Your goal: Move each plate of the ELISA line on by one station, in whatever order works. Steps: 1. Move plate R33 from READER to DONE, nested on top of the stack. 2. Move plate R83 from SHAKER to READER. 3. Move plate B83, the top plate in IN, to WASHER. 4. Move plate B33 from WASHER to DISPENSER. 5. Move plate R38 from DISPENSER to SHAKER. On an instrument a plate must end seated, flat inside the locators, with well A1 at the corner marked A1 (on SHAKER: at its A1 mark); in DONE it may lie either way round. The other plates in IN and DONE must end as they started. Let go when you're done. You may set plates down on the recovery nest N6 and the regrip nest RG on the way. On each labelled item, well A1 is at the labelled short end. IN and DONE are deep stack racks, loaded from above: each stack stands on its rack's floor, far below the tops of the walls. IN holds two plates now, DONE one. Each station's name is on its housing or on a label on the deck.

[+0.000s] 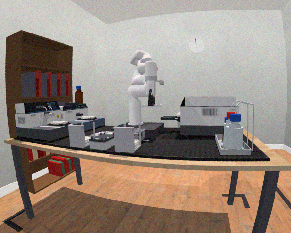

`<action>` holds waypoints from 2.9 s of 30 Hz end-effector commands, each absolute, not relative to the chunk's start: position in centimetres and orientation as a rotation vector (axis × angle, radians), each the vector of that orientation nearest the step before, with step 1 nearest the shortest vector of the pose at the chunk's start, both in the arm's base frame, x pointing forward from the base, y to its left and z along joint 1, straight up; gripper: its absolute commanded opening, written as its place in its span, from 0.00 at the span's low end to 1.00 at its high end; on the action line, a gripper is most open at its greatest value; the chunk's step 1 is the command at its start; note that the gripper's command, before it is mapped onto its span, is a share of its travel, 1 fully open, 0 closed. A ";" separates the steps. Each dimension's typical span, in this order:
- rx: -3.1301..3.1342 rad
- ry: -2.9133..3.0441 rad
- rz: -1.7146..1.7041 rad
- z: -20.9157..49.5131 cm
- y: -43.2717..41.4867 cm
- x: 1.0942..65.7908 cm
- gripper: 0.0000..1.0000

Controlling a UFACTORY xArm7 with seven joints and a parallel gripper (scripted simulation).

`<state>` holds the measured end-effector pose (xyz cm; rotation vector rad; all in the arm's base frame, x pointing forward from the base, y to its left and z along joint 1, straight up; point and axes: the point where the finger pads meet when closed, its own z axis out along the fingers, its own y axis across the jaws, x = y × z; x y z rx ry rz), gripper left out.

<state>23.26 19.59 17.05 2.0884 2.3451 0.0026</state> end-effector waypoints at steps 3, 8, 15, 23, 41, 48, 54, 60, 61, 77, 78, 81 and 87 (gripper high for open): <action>2.000 2.420 0.008 17.2 20.1 22.8 0.00; 1.957 2.455 0.008 17.2 20.5 22.3 0.00; 1.855 2.533 0.008 17.2 22.0 20.5 0.00; 1.766 2.596 0.008 17.2 22.9 19.3 0.00; 1.516 2.749 0.008 17.2 23.9 16.5 0.00; 1.402 2.809 0.008 17.2 24.4 15.2 0.00; 1.303 2.856 0.008 17.2 24.4 14.8 0.00; 1.236 2.886 0.008 17.2 24.8 13.6 0.00; 1.219 2.893 0.008 17.2 24.9 13.2 0.00; 0.979 2.983 0.007 17.2 25.5 10.8 0.00; 0.962 2.988 0.007 17.2 25.6 10.5 0.00; 0.909 3.005 0.007 17.2 25.8 9.5 0.00; 0.803 3.035 0.007 17.2 26.3 7.6 0.00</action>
